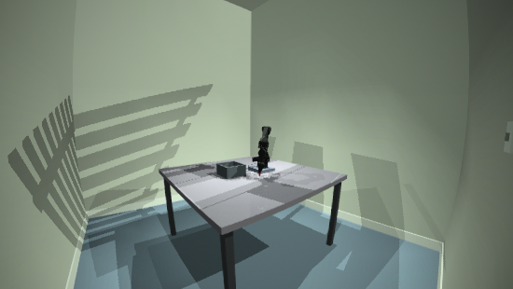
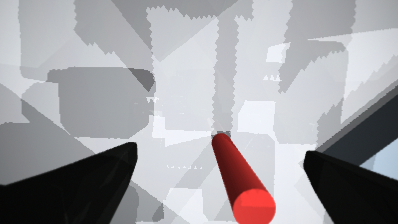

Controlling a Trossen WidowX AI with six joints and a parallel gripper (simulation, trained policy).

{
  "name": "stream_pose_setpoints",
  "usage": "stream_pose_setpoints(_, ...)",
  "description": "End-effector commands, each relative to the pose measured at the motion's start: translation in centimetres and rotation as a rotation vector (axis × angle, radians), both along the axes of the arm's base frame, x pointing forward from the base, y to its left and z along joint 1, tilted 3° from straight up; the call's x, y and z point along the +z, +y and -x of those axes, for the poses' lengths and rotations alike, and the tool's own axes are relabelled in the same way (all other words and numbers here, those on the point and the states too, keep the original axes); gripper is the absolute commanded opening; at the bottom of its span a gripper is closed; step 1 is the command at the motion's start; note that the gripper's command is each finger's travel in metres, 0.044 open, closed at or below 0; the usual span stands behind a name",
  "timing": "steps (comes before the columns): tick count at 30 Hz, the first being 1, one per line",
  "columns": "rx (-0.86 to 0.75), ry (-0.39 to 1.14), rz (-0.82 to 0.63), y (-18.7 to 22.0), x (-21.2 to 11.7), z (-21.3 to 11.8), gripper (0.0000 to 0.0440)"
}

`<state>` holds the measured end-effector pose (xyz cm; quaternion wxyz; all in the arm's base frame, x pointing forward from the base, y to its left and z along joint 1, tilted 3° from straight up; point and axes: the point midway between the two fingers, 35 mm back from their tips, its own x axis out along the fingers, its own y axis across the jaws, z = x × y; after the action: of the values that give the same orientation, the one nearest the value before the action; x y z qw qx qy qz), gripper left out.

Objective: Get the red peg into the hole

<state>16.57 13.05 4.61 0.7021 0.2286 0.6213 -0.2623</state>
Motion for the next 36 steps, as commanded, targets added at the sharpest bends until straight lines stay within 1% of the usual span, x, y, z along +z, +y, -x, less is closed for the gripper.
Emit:
stream_pose_setpoints(1,0.007,-0.003,0.012,0.0,-1.3,0.0,0.0422)
stream_pose_setpoints(2,0.010,0.000,0.014,-0.1,-1.6,0.0,0.0402)
stream_pose_setpoints(7,0.017,0.025,0.027,-0.2,-3.0,0.1,0.0271)
stream_pose_setpoints(14,0.004,0.058,0.048,-0.3,-3.7,0.1,0.0087)
stream_pose_setpoints(16,-0.001,0.067,0.059,-0.4,-3.8,0.1,0.0041)
stream_pose_setpoints(18,-0.006,0.077,0.071,-0.5,-3.8,0.2,0.0010)
stream_pose_setpoints(21,0.002,0.042,0.090,-0.7,-2.7,-0.8,0.0000)
stream_pose_setpoints(29,0.014,-0.016,0.116,-1.2,0.8,-2.1,0.0000)
stream_pose_setpoints(36,-0.012,-0.076,0.125,-1.9,4.2,-3.7,0.0000)
